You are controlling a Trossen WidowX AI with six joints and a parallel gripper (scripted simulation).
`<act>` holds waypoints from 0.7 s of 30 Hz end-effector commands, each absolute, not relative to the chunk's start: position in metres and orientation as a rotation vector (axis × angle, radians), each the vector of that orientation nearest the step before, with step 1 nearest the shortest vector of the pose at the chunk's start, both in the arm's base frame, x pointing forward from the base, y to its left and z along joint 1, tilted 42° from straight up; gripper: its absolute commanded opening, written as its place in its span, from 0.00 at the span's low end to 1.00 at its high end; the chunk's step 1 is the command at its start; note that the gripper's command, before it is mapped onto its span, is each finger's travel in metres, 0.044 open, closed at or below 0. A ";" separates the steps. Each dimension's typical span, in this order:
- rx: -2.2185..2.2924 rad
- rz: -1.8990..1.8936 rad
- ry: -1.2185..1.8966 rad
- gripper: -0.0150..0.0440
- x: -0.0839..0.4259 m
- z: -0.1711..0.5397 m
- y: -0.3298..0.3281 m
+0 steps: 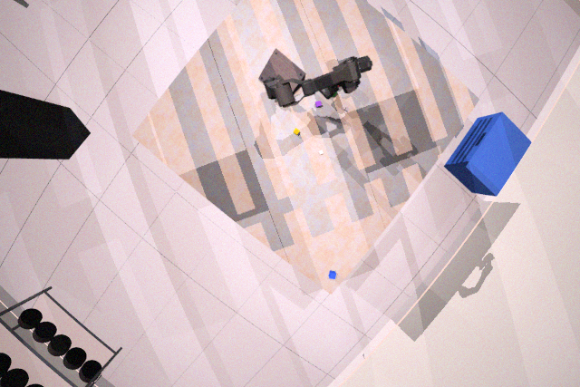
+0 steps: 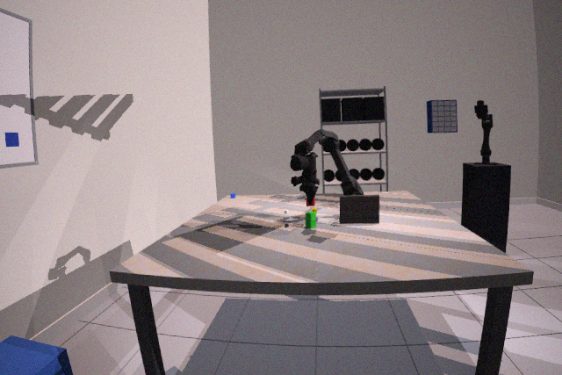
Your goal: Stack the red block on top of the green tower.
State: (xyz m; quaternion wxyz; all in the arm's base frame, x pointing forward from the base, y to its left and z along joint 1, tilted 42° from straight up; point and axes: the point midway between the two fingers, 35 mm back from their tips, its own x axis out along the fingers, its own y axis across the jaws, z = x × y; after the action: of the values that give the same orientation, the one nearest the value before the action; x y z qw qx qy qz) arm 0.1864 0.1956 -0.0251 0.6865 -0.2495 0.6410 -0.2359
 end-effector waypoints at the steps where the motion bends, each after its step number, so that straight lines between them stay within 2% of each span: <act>1: -0.565 -0.528 1.433 0.25 0.187 -0.030 0.191; 21: -0.565 -0.529 1.432 0.25 0.189 -0.051 0.172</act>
State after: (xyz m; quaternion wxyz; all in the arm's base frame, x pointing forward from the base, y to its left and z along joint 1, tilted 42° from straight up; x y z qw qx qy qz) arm 0.1890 0.1728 -0.0502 0.6865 -0.2497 0.6406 -0.2366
